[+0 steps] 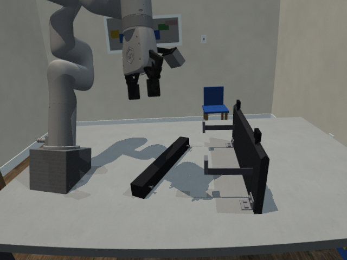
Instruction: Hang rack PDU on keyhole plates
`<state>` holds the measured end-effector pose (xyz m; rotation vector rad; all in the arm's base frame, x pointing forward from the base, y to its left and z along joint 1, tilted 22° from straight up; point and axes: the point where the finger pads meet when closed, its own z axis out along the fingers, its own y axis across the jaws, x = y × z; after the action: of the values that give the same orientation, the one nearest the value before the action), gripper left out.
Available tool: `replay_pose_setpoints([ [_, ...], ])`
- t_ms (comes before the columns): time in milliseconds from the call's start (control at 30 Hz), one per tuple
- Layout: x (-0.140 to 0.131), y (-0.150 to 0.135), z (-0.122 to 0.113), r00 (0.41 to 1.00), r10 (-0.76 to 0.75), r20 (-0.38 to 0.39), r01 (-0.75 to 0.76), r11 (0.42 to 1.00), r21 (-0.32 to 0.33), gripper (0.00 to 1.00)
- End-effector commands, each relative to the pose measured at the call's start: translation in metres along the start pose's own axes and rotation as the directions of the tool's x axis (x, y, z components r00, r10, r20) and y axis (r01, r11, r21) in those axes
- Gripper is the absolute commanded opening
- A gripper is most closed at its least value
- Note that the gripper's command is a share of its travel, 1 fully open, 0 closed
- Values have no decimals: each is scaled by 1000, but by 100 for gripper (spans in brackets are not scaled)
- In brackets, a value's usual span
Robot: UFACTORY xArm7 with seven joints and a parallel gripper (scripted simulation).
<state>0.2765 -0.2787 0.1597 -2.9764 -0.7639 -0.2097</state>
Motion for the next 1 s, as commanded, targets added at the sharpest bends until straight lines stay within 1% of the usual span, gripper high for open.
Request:
replay_pose_setpoints([
  [0,0,1,-2,1000,1,-1,-1,1000,-4,100],
  [567,2,0,-2,1000,-4,-3,4,1000,-2,100],
  [600,11,-5,-3,999,-30,-15,30,999,10,100],
  [633,29,-17,-6,996,-84,-41,86,996,33,100],
  [667,54,-35,-10,984,-160,-80,165,984,63,100],
  [700,66,-48,-13,962,-241,-127,253,963,91,100],
  [733,70,-54,-14,956,-259,-138,273,957,97,100],
  [833,97,-78,-20,914,-353,-198,381,916,125,100],
  [900,115,-95,-25,892,-391,-226,426,895,135,100],
  [933,124,-104,-27,890,-395,-229,431,892,136,100],
  [967,127,-106,-28,890,-395,-229,431,892,136,100],
])
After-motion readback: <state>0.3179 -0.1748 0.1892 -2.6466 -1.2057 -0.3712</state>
